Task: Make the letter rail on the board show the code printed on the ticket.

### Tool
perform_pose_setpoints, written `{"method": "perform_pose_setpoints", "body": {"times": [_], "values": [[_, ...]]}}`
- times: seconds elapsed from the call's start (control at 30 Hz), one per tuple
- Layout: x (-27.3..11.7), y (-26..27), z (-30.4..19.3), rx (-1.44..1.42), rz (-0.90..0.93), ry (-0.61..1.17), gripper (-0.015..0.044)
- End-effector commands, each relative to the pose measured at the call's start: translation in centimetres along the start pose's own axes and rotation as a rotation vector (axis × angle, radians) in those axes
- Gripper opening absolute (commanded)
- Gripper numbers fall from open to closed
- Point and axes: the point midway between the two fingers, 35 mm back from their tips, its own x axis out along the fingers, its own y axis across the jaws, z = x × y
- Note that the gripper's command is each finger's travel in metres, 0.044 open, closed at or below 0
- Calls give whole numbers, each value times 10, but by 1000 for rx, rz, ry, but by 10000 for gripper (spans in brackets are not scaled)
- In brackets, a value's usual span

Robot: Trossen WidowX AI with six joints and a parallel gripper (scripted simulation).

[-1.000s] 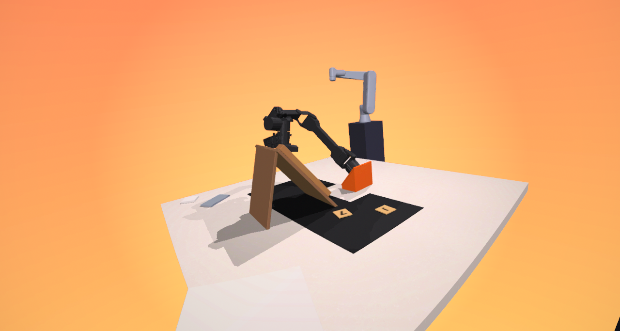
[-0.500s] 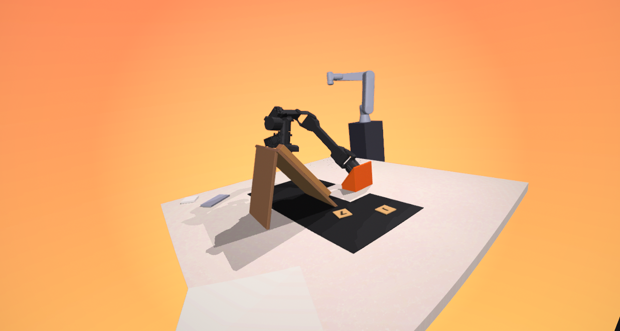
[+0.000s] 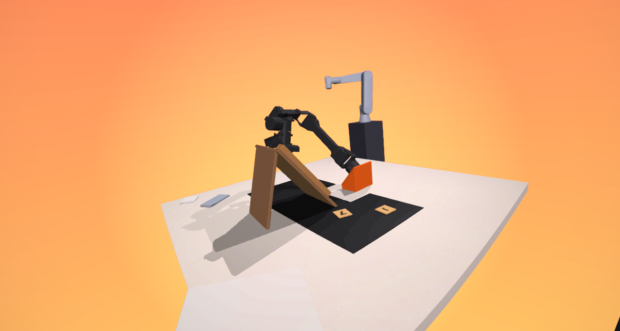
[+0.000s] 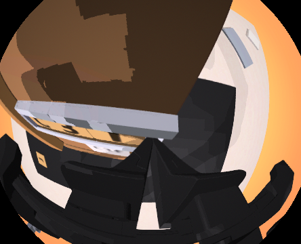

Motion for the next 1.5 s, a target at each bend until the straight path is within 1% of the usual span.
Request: {"method": "perform_pose_setpoints", "body": {"times": [0.0,0.43,1.33,1.4,1.47], "values": [[0,2,0,5,0,-3,0],[-1,4,0,5,0,-3,0],[-22,4,-19,3,0,-1,0],[-26,8,-19,-4,-5,-22,53],[-40,22,-24,-12,-5,-79,105]]}}
